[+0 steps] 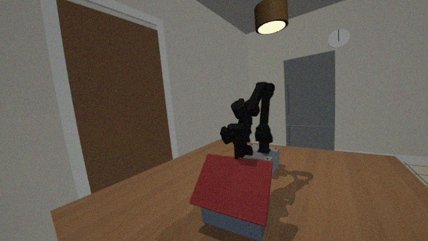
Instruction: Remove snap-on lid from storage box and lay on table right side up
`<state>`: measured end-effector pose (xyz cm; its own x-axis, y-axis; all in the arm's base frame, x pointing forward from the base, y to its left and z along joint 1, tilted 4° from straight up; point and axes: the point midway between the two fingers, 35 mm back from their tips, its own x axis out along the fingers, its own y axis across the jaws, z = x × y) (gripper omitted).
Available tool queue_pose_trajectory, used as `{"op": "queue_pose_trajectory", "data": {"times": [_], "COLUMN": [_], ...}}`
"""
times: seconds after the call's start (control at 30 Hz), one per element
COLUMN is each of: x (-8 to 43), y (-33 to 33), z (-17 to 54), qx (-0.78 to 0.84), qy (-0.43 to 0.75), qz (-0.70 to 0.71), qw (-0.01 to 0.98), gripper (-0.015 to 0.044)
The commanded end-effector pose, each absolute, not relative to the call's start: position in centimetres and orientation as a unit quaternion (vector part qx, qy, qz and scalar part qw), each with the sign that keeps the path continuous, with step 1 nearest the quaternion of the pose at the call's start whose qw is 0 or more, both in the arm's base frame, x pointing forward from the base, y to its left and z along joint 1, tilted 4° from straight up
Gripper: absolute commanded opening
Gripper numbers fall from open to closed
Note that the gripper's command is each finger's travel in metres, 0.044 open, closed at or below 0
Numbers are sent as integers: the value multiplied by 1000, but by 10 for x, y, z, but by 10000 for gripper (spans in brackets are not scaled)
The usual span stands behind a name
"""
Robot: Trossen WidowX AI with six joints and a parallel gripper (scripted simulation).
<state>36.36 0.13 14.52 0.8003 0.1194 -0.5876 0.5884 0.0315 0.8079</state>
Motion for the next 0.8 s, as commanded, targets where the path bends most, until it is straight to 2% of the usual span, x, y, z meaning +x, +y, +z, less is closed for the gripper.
{"op": "queue_pose_trajectory", "data": {"times": [0.0, 0.77], "x": [370, 370], "y": [1, 0], "z": [155, 185], "qx": [675, 675], "qy": [257, 257], "qz": [-174, -174], "qw": [669, 669], "gripper": [0, 0]}}
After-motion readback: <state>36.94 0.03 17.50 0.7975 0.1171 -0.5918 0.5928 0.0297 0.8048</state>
